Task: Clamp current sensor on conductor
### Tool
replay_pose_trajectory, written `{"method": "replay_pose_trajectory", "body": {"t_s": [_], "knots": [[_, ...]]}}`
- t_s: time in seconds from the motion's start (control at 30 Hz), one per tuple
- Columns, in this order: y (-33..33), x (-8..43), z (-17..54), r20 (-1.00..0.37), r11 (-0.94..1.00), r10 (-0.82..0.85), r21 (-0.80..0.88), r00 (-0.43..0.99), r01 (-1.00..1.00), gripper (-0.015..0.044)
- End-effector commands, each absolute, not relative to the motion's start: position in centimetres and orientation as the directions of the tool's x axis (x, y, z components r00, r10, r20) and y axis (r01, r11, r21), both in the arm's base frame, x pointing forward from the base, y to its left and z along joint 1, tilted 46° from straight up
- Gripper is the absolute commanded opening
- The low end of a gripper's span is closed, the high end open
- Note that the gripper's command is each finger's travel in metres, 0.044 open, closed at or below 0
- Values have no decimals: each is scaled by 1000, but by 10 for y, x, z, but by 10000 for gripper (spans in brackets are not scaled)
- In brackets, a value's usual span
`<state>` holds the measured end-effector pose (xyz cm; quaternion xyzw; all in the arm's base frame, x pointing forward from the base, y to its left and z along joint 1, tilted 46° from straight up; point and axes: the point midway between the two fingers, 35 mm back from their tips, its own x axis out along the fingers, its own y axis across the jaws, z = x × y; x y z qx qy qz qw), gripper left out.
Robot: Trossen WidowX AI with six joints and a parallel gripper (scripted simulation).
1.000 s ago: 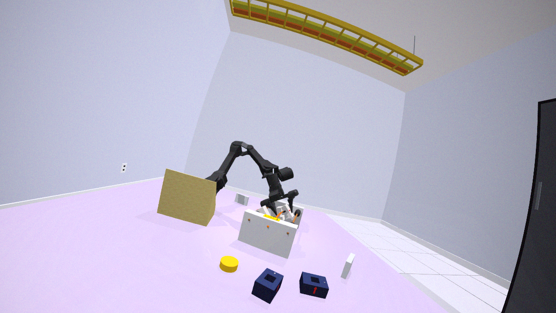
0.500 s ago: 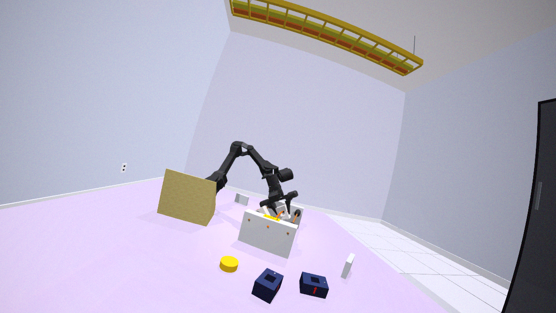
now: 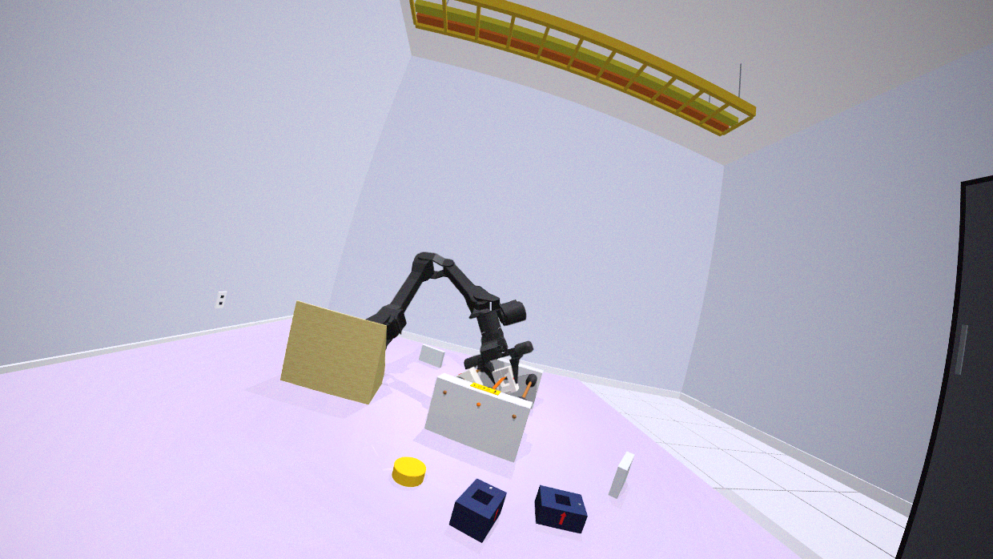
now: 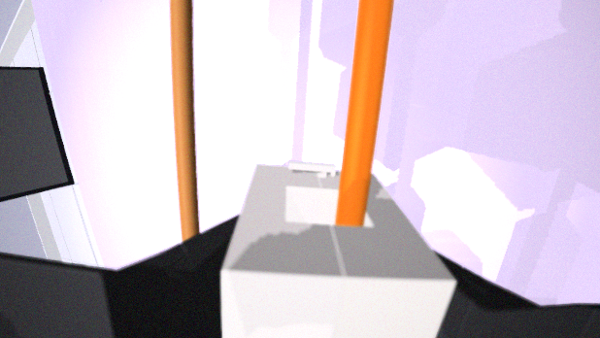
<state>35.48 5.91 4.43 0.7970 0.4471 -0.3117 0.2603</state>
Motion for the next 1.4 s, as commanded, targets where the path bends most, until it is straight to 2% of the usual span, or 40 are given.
{"method": "replay_pose_trajectory", "body": {"t_s": [0.0, 0.2, 0.6, 1.23, 1.37], "knots": [[59, 355, 44, -731, -469, 546, 138, 409, 872, 0], [59, 354, 43, -737, -455, 554, 122, 388, 882, 0], [60, 350, 45, -746, -310, 645, -56, 167, 949, 0], [60, 350, 45, -745, -308, 646, -58, 164, 950, 0], [59, 352, 44, -746, -272, 657, -99, 109, 957, 0]]}}
